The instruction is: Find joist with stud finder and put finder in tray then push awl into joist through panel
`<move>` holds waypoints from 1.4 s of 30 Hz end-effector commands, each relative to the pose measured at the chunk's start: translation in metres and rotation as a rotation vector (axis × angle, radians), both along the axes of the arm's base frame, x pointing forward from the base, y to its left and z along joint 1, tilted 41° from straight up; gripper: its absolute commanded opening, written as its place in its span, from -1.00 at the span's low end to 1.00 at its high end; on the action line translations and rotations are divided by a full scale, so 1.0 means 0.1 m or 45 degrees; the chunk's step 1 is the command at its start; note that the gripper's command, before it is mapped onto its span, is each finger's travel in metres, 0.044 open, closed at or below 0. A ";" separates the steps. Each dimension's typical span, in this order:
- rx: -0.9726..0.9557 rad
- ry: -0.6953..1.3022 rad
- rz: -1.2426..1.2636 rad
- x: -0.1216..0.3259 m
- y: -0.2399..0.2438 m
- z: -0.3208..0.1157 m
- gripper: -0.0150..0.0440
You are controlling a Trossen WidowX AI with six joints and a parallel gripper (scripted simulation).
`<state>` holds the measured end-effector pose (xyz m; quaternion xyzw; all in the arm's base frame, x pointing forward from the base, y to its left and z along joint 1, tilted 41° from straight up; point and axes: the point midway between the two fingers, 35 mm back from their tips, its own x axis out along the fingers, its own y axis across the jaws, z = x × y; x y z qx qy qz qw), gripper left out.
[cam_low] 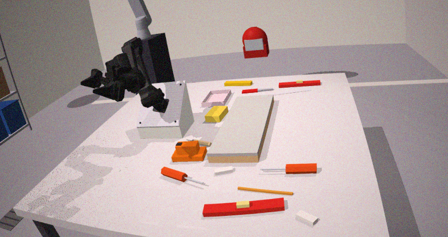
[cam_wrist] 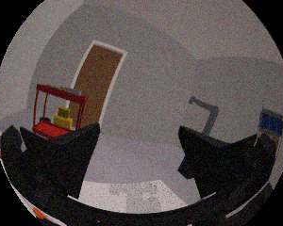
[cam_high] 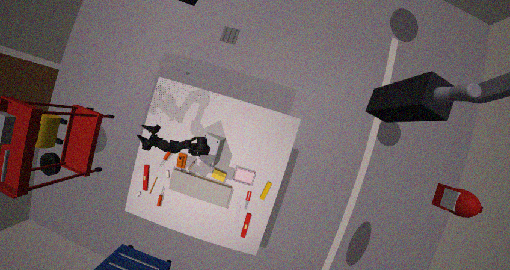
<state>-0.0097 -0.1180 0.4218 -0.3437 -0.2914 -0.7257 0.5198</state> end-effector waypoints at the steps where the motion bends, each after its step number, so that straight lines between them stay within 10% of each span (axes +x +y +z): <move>1: 0.008 -0.003 0.019 0.02 -0.02 0.00 0.95; 19: 0.926 -0.599 1.123 1.59 -1.10 -0.85 1.00; 42: 1.741 -1.570 0.917 2.49 -0.71 -2.38 1.00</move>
